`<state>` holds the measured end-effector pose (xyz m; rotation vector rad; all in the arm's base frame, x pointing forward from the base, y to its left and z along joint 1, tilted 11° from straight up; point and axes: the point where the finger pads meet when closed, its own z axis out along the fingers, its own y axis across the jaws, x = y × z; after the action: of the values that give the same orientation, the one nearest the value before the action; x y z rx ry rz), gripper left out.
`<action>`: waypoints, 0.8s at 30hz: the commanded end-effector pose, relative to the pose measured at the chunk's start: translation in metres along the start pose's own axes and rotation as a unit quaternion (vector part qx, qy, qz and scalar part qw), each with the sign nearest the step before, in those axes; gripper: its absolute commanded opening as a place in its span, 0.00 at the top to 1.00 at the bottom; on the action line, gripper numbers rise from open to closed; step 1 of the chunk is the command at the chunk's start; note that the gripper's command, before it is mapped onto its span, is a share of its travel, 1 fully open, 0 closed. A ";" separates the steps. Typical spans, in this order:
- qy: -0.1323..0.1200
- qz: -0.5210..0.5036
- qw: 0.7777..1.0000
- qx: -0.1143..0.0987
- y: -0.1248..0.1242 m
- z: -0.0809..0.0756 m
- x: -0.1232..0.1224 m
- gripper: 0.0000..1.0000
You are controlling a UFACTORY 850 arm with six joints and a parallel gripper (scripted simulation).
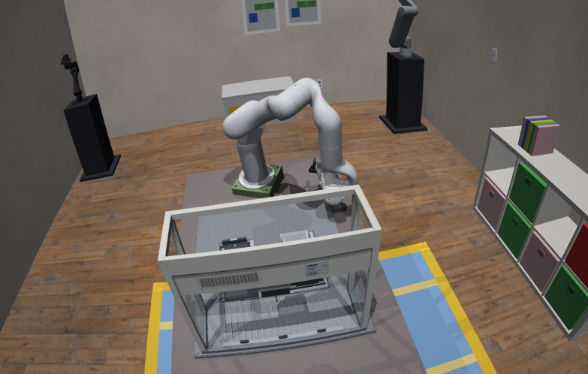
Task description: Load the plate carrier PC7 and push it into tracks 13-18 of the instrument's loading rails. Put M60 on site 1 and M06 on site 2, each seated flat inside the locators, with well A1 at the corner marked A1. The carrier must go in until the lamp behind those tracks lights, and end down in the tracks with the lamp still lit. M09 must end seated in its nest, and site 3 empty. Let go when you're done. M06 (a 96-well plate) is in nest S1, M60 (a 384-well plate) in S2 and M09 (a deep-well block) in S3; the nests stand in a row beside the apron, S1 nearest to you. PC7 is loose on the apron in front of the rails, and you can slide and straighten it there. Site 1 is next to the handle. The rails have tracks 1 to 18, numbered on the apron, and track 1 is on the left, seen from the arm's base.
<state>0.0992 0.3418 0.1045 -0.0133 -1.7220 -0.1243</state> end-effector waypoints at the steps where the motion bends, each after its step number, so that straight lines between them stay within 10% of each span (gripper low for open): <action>1: 0.000 0.000 1.000 0.000 0.000 0.000 0.000 0.00; 24: -0.027 -0.097 0.995 0.022 -0.012 -0.011 -0.003 0.00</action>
<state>0.1051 0.3342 0.1032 0.0625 -1.7447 -0.1632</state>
